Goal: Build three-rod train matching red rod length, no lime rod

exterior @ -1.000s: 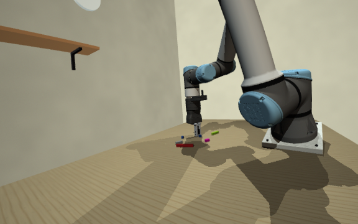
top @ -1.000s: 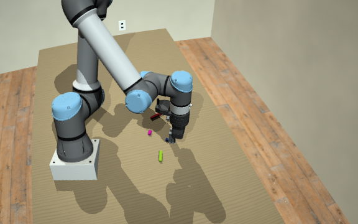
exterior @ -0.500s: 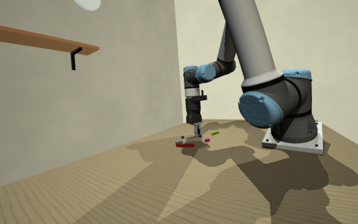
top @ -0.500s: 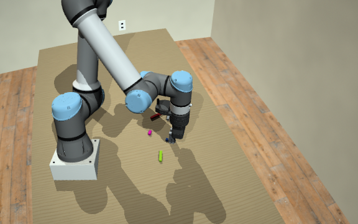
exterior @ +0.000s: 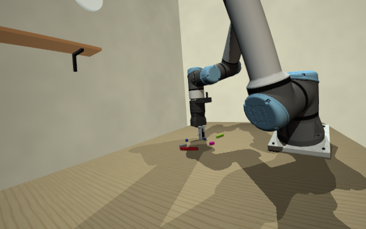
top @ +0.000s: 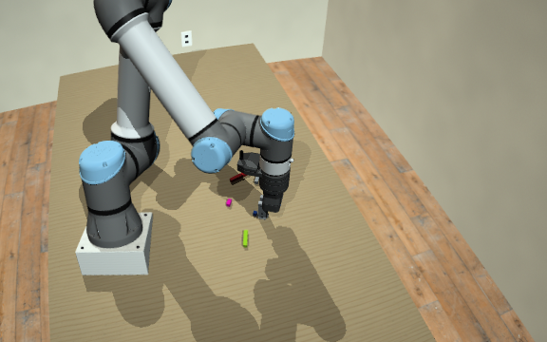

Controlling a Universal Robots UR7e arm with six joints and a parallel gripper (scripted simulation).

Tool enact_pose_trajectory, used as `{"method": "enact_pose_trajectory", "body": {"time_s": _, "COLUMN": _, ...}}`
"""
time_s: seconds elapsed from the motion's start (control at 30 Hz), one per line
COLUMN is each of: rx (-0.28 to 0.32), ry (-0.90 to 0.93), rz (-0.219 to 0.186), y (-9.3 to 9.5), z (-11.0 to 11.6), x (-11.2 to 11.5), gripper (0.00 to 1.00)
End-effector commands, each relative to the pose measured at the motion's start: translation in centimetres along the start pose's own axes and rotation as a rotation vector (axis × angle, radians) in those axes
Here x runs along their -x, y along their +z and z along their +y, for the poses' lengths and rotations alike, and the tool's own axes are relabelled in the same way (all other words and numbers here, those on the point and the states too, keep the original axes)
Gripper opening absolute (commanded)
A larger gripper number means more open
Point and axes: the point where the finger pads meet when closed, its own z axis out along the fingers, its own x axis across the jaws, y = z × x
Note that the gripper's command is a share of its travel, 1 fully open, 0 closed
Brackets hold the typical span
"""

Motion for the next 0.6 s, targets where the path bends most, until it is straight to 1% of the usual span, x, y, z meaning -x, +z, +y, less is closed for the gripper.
{"method": "enact_pose_trajectory", "body": {"time_s": 0.0, "rx": -0.001, "ry": 0.0, "rz": 0.001, "y": 0.07, "z": -0.07, "x": -0.04, "gripper": 0.3}}
{"method": "enact_pose_trajectory", "body": {"time_s": 0.1, "rx": -0.001, "ry": 0.0, "rz": 0.001, "y": 0.07, "z": -0.07, "x": -0.04, "gripper": 0.3}}
{"method": "enact_pose_trajectory", "body": {"time_s": 0.13, "rx": -0.001, "ry": 0.0, "rz": 0.001, "y": 0.07, "z": -0.07, "x": -0.04, "gripper": 0.36}}
{"method": "enact_pose_trajectory", "body": {"time_s": 0.2, "rx": -0.001, "ry": 0.0, "rz": 0.001, "y": 0.07, "z": -0.07, "x": -0.04, "gripper": 0.36}}
{"method": "enact_pose_trajectory", "body": {"time_s": 0.23, "rx": -0.001, "ry": 0.0, "rz": 0.001, "y": 0.07, "z": -0.07, "x": -0.04, "gripper": 0.42}}
{"method": "enact_pose_trajectory", "body": {"time_s": 0.3, "rx": -0.001, "ry": 0.0, "rz": 0.001, "y": 0.07, "z": -0.07, "x": -0.04, "gripper": 0.42}}
{"method": "enact_pose_trajectory", "body": {"time_s": 0.33, "rx": -0.001, "ry": 0.0, "rz": 0.001, "y": 0.07, "z": -0.07, "x": -0.04, "gripper": 0.48}}
{"method": "enact_pose_trajectory", "body": {"time_s": 0.4, "rx": -0.001, "ry": 0.0, "rz": 0.001, "y": 0.07, "z": -0.07, "x": -0.04, "gripper": 0.48}}
{"method": "enact_pose_trajectory", "body": {"time_s": 0.43, "rx": -0.001, "ry": 0.0, "rz": 0.001, "y": 0.07, "z": -0.07, "x": -0.04, "gripper": 0.54}}
{"method": "enact_pose_trajectory", "body": {"time_s": 0.57, "rx": -0.001, "ry": 0.0, "rz": 0.001, "y": 0.07, "z": -0.07, "x": -0.04, "gripper": 0.54}}
